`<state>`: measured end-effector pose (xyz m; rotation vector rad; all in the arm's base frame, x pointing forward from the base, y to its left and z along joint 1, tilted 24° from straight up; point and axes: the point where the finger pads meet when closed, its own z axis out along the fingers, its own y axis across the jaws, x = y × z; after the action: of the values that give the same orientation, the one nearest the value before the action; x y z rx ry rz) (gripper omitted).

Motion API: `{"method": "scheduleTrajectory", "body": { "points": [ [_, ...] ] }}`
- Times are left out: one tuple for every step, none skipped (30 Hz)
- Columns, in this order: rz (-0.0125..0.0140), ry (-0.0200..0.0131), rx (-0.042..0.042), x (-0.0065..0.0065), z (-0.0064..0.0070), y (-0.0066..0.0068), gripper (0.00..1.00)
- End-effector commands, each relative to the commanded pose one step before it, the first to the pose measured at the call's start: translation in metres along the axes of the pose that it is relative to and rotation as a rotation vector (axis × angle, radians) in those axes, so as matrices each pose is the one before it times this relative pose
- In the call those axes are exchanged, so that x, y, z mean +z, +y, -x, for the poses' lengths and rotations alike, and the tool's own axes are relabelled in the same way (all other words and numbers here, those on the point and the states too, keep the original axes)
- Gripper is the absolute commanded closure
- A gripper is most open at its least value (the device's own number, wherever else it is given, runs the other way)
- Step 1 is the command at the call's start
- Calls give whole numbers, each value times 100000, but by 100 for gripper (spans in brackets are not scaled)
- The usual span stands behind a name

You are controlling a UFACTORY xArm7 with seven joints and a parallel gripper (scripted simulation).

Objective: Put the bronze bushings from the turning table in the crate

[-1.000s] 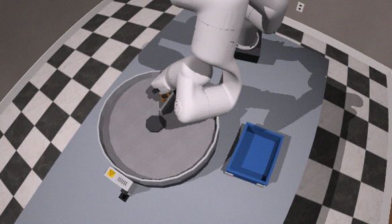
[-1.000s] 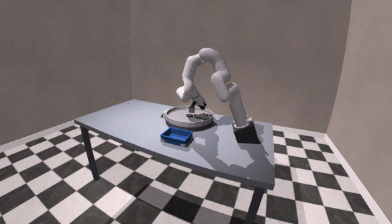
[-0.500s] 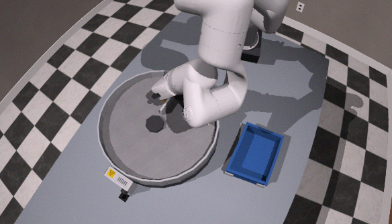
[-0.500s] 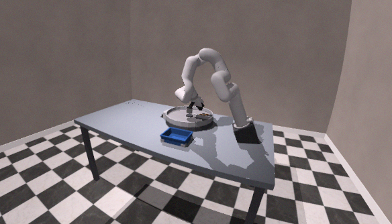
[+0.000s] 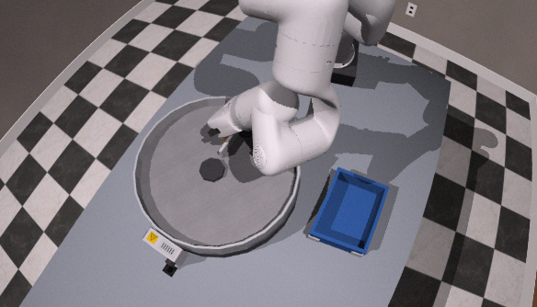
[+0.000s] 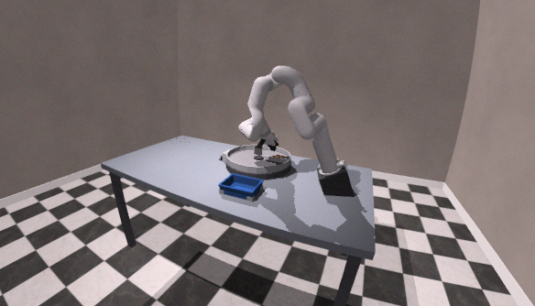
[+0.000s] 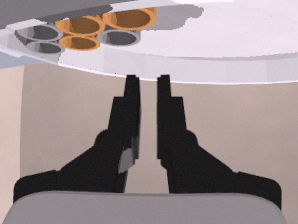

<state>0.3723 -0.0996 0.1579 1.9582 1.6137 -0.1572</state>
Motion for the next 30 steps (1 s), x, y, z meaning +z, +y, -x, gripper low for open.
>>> {"method": "scheduleTrajectory", "body": {
  "points": [
    [188,-56,168,-62,47,93,89],
    [-13,-1,5,-3,-4,16,89],
    [0,0,0,0,0,0,89],
    [0,0,0,0,0,0,89],
    [-18,-2,6,-4,-5,22,89],
    [-20,-2,7,-5,-6,24,89],
    [-18,-2,7,-4,-5,22,89],
    [-13,-2,5,-3,-4,16,89],
    [-6,-1,2,-1,-2,8,89],
    [-1,0,0,0,0,1,89],
    [0,0,0,0,0,0,89],
    [0,0,0,0,0,0,89],
    [0,0,0,0,0,0,89],
    [0,0,0,0,0,0,89],
    [0,0,0,0,0,0,89],
    [0,0,0,0,0,0,89],
    [0,0,0,0,0,0,89],
    [0,0,0,0,0,0,89],
    [0,0,0,0,0,0,89],
    [0,0,0,0,0,0,89],
    [0,0,0,0,0,0,89],
    [-1,0,0,15,-12,0,89],
    [-2,-1,1,87,-71,0,89],
    [2,1,-1,185,-156,0,89],
    [-1,0,1,282,-235,0,89],
    [1,0,0,347,-291,0,89],
    [1,0,-1,364,-305,0,89],
    [0,0,0,322,-270,0,89],
    [-1,0,1,228,-190,0,89],
    [2,0,-1,108,-91,0,89]
  ]
}}
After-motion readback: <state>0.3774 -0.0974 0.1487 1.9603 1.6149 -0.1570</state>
